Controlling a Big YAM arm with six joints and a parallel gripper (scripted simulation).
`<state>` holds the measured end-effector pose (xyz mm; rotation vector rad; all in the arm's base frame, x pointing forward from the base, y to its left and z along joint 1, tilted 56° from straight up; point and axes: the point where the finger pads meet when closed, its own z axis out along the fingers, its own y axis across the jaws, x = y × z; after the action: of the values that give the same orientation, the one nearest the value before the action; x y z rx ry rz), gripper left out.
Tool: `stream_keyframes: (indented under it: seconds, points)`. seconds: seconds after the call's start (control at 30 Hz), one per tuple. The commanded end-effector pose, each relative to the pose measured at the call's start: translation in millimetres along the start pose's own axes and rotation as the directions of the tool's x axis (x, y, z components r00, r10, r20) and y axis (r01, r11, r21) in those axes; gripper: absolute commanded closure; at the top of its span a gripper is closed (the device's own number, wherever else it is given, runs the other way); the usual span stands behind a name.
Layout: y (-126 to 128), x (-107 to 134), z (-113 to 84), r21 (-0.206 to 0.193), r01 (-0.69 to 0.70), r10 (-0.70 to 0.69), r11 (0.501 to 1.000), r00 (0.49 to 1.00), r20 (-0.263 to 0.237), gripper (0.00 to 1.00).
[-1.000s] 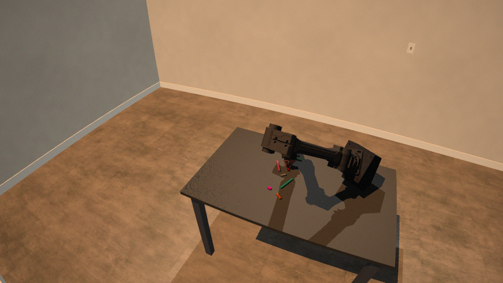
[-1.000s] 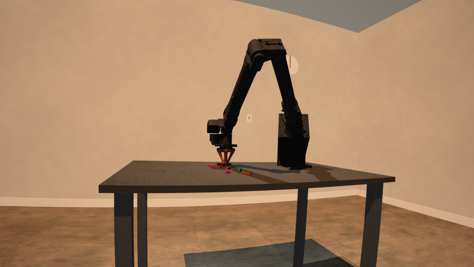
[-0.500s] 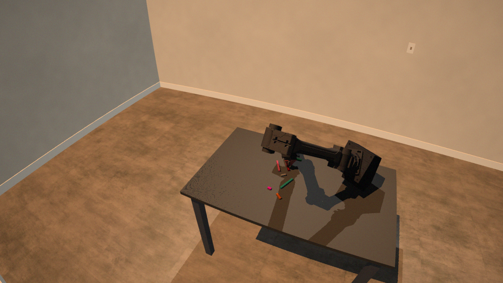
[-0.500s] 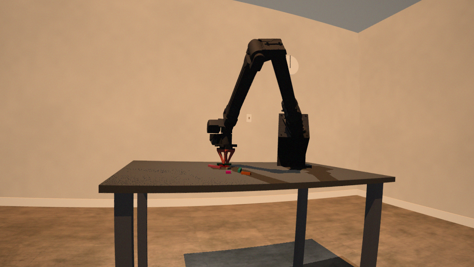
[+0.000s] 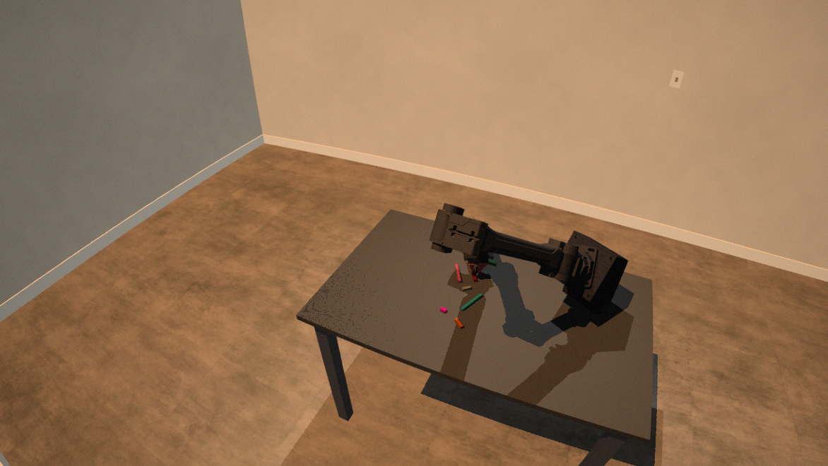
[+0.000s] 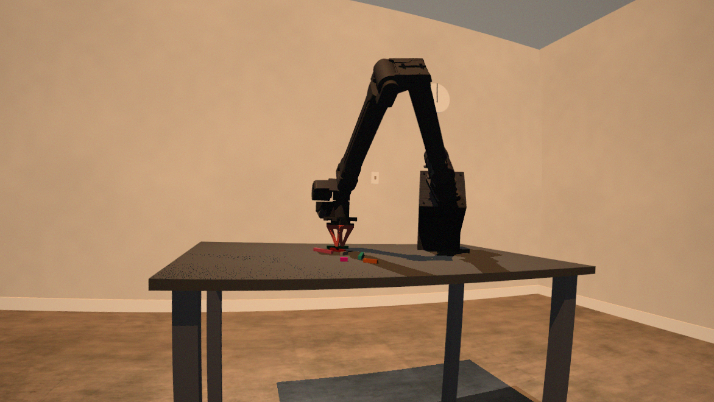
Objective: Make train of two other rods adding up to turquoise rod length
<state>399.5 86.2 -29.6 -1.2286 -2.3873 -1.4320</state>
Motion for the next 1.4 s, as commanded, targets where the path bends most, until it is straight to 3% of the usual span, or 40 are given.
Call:
stream_keyframes:
  seconds: [0.0,1.37]
  points:
    - [7.6,0.1,-4.7,-0.013,0.01,-0.01,1.0,1.0,0.015,0.76]
    - [14.5,-1.4,-4.1,-0.011,0.01,-0.01,1.0,1.0,0.012,0.76]
